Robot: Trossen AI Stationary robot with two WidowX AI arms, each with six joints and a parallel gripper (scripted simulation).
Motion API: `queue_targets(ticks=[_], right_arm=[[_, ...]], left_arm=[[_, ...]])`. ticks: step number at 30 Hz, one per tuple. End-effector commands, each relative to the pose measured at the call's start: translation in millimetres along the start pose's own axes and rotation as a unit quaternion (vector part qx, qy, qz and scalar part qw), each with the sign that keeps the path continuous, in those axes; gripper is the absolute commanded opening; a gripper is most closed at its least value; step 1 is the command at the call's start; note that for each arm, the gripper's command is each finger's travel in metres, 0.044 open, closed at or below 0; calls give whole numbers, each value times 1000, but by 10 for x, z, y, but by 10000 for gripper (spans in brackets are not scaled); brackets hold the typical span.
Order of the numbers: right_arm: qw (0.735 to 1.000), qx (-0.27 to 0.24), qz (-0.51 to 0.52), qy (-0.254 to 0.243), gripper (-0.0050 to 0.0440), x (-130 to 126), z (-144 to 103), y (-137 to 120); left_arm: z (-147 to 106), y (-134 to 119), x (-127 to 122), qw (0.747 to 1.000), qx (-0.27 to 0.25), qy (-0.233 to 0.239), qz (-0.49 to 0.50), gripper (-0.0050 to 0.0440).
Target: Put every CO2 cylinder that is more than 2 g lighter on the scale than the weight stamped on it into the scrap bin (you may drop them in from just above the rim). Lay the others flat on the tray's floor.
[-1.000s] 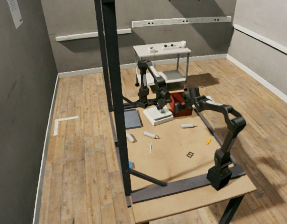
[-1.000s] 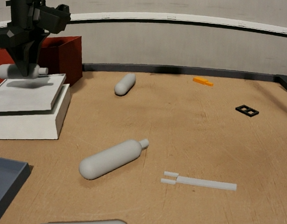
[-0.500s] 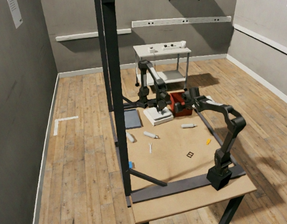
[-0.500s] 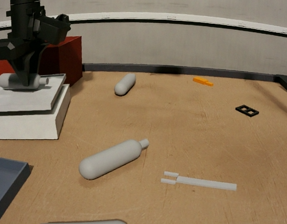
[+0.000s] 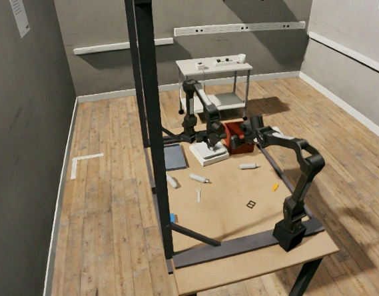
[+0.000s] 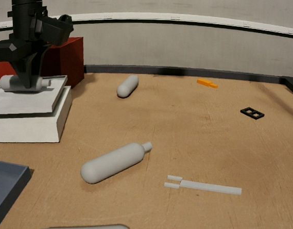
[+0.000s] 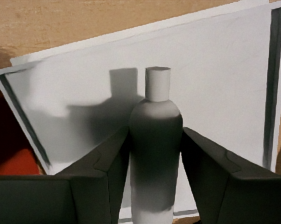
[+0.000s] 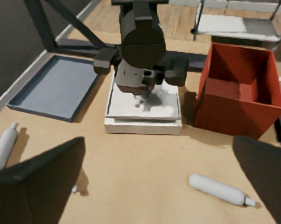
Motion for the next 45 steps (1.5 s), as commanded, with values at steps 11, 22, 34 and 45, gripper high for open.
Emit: queue_targets(ticks=[11,22,34,45], right_arm=[[1000,-15,0,1,440,1,-58,102],[1000,-15,0,1,440,1,-58,102],[1000,-15,-1,1,440,7,37,219],[1000,-16,-1,2,440,64,677,811]], left_arm=[[-63,32,18,1000,-12,5,0,191],[-532,38,10,1000,-22,9,-1,383],[-627,-122,-35,999,-26,7,-24,440],[-515,-819,-280,985,-98,26,-142,440]])
Point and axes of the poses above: on each arm, the point midway between the two fingers, 35 mm back from their tips, its own z axis out along the fingers, its own x axis across the jaws, y = z × x, the point moved 2 cm from there along -z, back along the fingers, and after that the axes turned 3 degrees about z, right-handed, at the moved point
